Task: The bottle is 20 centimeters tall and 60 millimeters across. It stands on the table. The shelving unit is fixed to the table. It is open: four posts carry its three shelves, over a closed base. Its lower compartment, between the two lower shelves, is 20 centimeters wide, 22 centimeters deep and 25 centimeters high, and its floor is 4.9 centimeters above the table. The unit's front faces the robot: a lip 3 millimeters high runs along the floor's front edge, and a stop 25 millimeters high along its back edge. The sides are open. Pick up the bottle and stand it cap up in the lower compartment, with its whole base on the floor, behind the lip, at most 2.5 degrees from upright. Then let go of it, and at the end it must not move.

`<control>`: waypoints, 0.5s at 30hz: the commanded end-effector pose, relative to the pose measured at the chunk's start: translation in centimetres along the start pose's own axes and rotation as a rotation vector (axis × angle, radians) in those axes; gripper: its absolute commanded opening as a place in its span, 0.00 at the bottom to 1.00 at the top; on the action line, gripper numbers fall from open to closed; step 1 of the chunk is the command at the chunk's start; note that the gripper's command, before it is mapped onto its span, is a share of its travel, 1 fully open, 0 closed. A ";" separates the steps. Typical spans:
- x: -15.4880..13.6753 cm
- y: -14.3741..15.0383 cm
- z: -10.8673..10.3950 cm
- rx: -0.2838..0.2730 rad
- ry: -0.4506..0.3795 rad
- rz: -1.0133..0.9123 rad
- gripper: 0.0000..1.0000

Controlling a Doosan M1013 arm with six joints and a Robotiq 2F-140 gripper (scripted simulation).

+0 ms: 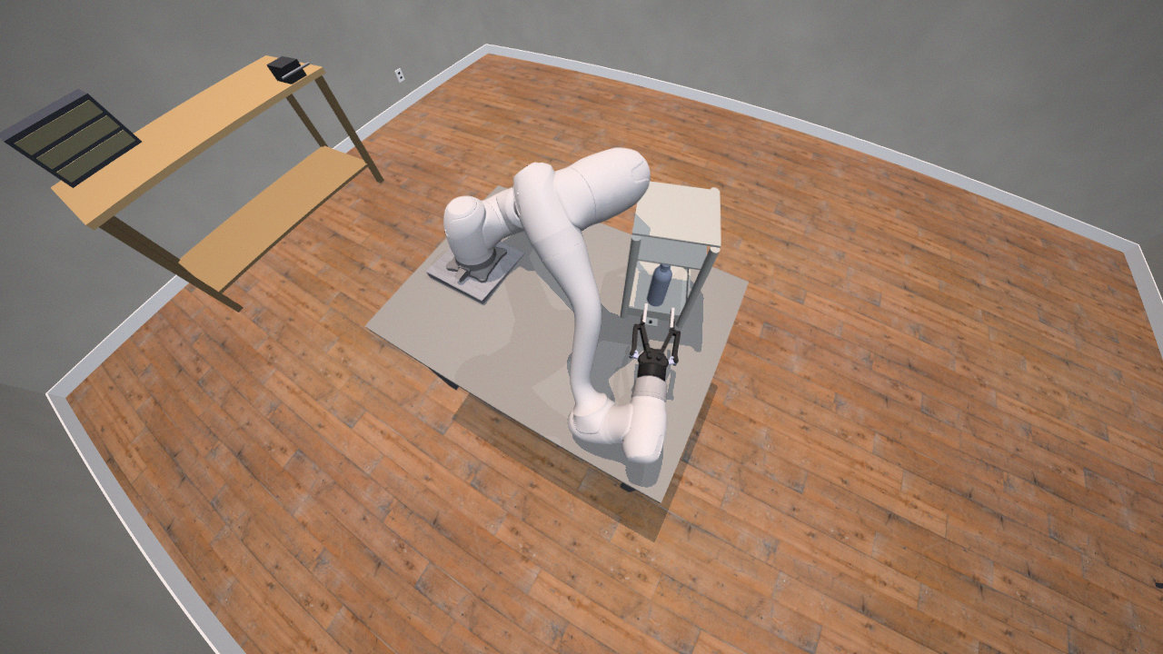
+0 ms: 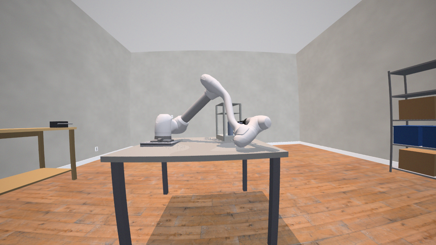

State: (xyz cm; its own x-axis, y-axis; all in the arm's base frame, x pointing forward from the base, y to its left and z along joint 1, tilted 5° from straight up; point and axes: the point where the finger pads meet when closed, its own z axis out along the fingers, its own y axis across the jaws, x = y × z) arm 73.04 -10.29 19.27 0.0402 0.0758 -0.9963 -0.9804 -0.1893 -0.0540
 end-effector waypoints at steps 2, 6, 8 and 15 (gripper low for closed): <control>-0.1 0.0 0.0 0.000 0.000 0.000 0.48; -0.4 0.0 0.0 0.000 0.000 0.000 0.48; -0.6 0.0 0.0 0.000 0.000 0.000 0.48; -1.9 0.0 0.0 0.000 0.000 0.000 0.48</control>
State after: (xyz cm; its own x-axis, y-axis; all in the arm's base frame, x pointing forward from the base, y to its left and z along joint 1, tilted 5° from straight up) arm 72.97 -10.41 20.87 0.0403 0.0758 -0.9963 -0.9804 -0.1893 -0.0540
